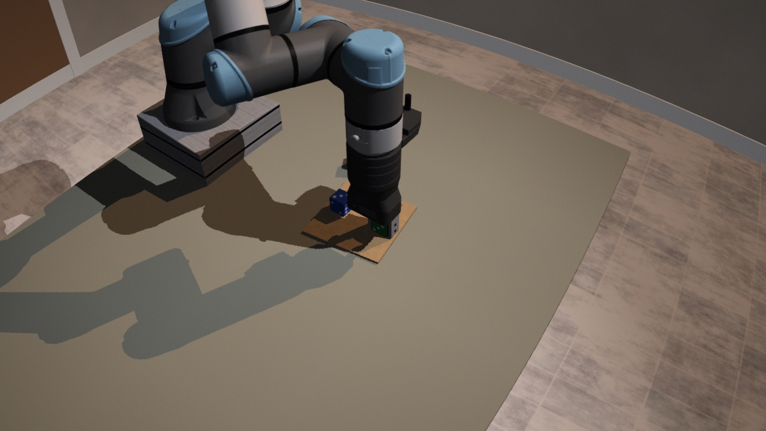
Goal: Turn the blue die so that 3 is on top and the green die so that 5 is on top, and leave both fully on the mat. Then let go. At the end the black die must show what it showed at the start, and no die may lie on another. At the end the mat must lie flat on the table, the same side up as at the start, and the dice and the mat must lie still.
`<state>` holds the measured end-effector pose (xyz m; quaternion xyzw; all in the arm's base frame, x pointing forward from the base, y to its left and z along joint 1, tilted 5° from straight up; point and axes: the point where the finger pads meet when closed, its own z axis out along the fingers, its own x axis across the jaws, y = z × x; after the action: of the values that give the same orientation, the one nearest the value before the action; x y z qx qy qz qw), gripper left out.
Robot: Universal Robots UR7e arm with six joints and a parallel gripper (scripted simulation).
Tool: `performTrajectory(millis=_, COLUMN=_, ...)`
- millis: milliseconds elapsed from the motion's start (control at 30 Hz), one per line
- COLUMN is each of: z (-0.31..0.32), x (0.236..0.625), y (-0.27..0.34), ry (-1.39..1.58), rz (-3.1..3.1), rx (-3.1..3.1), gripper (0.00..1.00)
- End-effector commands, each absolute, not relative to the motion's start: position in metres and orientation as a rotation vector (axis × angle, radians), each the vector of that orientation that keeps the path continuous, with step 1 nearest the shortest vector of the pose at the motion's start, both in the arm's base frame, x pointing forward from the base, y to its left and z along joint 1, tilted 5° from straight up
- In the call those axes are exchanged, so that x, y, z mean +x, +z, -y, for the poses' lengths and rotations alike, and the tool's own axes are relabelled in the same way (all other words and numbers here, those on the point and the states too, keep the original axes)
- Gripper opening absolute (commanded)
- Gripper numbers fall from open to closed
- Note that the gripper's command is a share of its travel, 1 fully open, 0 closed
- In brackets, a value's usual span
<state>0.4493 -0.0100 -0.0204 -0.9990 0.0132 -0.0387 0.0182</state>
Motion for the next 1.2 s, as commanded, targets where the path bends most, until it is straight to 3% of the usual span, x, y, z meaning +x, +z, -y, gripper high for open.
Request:
performTrajectory(millis=0, z=0.0102, x=0.4497, y=-0.0199, ry=-0.122, rz=-0.041, rx=-3.103, gripper=0.57)
performTrajectory(millis=567, z=0.0102, x=0.4497, y=-0.0199, ry=-0.122, rz=-0.041, rx=-3.103, gripper=0.57)
performTrajectory(millis=600, z=0.0102, x=0.4497, y=-0.0199, ry=-0.122, rz=-0.041, rx=-3.103, gripper=0.63)
performTrajectory(millis=733, z=0.0102, x=0.4497, y=-0.0199, ry=-0.122, rz=-0.041, rx=-3.103, gripper=0.63)
performTrajectory(millis=867, z=0.0102, x=0.4497, y=-0.0199, ry=-0.122, rz=-0.041, rx=-3.103, gripper=0.75)
performTrajectory(millis=1033, z=0.0102, x=0.4497, y=-0.0199, ry=-0.122, rz=-0.041, rx=-3.103, gripper=0.81)
performTrajectory(millis=1067, z=0.0102, x=0.4497, y=-0.0199, ry=-0.122, rz=-0.041, rx=-3.103, gripper=0.87)
performTrajectory(millis=1167, z=0.0102, x=0.4497, y=-0.0199, ry=-0.122, rz=-0.041, rx=-3.103, gripper=0.87)
